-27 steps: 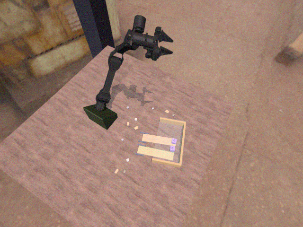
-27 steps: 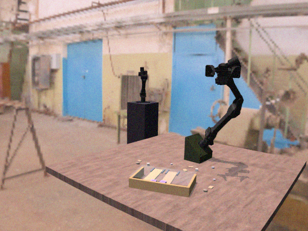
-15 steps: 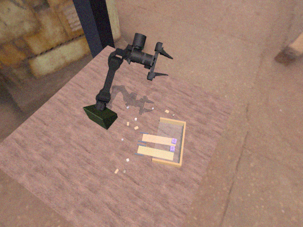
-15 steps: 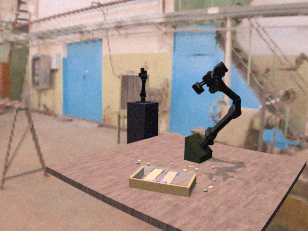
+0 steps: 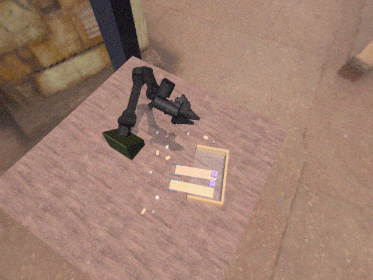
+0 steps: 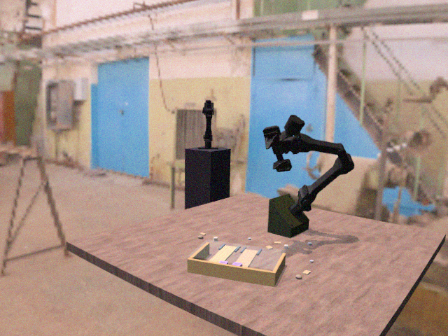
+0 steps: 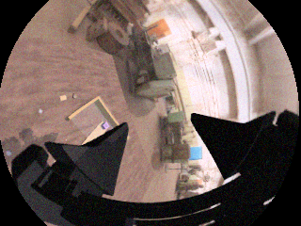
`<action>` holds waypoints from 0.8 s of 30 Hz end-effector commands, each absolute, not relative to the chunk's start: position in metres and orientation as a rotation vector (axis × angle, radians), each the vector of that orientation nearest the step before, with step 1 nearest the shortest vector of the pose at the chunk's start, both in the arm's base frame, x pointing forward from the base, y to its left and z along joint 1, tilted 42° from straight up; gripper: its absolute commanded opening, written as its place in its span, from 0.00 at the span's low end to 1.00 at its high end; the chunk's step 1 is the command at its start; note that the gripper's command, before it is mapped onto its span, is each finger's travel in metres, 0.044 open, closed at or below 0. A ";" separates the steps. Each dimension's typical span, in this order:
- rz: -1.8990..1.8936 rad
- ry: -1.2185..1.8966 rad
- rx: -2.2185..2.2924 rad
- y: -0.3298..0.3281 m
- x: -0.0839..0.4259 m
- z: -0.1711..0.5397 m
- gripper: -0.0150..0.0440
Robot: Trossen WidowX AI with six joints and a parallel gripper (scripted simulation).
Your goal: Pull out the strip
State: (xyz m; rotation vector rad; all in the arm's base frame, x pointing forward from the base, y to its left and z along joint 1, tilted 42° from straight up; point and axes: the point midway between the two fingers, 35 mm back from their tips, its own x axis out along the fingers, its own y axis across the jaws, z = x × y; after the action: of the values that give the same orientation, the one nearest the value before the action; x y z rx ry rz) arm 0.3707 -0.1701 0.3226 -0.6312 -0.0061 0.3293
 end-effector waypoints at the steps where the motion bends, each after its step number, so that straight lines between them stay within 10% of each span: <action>1: 0.325 0.155 -0.182 -0.150 0.357 0.254 0.93; 24: 0.220 0.496 0.689 -0.090 0.304 0.120 0.93</action>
State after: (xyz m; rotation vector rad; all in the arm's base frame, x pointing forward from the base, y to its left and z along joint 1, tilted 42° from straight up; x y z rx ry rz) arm 0.3064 -0.0912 0.1201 0.6761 0.4952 0.2275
